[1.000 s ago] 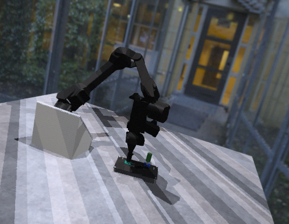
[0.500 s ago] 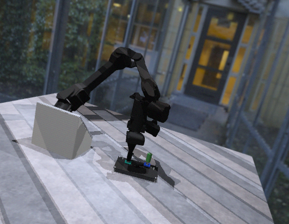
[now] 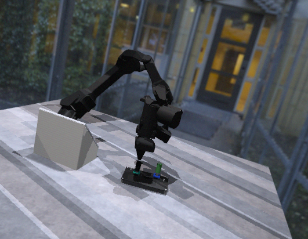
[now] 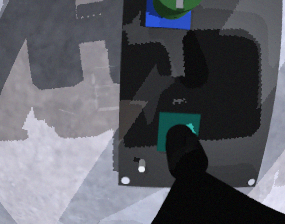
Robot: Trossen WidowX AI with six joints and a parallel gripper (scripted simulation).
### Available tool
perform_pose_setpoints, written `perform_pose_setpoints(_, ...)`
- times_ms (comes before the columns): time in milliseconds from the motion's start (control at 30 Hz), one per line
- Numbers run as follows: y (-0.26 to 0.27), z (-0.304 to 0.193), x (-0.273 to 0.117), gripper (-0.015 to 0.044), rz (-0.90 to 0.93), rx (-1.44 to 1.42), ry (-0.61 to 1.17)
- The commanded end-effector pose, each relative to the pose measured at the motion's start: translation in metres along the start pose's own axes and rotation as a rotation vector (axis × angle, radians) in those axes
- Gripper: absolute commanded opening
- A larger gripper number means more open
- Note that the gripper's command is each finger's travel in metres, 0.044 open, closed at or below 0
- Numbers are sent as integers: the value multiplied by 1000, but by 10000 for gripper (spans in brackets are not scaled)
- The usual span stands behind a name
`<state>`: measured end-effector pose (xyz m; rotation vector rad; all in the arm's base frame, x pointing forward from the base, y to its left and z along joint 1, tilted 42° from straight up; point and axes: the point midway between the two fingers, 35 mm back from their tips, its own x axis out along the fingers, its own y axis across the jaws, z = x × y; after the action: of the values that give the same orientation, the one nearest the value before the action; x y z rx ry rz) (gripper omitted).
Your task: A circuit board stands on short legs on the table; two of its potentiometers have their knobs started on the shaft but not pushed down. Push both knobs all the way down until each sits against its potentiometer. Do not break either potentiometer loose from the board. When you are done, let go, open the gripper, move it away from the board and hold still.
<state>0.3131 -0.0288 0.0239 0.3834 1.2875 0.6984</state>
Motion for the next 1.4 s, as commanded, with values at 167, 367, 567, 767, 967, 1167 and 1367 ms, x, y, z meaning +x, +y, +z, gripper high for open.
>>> perform_pose_setpoints(167, 0, 0, 0, 158, 0, 0, 0)
perform_pose_setpoints(367, -2, 20, -11, 105, -2, -2, -1)
perform_pose_setpoints(567, -1, 65, -40, 0, -6, -8, -5)
perform_pose_setpoints(767, 1, 75, -46, 0, -7, -10, -6)
perform_pose_setpoints(967, 1, 75, -27, 0, -7, -10, -6)
perform_pose_setpoints(1167, 1, 75, -26, 0, -7, -10, -6)
perform_pose_setpoints(1367, 1, 75, -18, 0, -6, -10, -6)
